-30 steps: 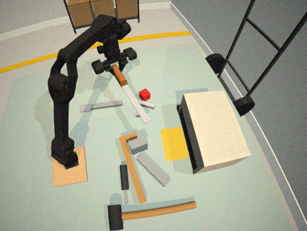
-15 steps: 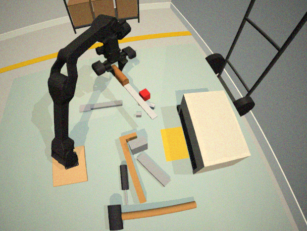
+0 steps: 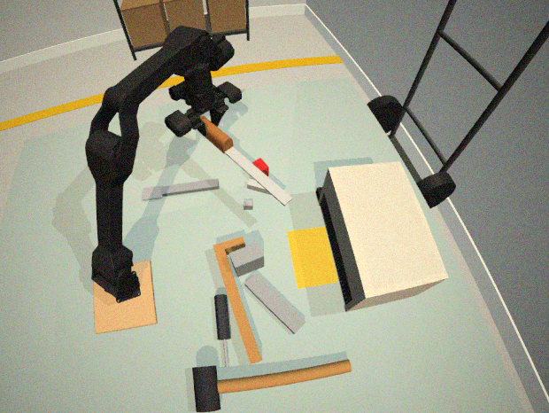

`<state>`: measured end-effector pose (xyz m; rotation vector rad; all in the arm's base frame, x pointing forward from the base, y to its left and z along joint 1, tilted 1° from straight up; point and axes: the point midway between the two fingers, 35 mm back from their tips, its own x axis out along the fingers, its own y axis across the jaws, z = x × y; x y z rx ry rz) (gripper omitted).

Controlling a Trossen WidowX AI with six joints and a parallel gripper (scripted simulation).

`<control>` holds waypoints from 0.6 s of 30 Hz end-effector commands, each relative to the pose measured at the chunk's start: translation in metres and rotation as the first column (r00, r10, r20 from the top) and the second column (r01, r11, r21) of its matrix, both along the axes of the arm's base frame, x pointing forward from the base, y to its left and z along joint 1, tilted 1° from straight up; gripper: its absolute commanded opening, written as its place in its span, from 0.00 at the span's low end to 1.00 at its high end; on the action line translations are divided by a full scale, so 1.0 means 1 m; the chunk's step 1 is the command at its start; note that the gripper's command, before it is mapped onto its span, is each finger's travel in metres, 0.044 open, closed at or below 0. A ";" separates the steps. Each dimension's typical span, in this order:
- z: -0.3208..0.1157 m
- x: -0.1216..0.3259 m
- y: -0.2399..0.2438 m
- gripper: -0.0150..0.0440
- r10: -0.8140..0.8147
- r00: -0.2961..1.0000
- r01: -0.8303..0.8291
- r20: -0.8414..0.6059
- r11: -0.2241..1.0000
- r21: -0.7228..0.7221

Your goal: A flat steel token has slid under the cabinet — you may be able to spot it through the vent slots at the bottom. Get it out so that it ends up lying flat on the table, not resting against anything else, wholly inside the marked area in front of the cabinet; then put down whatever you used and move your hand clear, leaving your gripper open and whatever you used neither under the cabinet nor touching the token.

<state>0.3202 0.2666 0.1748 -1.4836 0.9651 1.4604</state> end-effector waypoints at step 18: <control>0.002 0.000 -0.001 0.25 0.170 0.985 -0.170 0.006 0.985 -0.009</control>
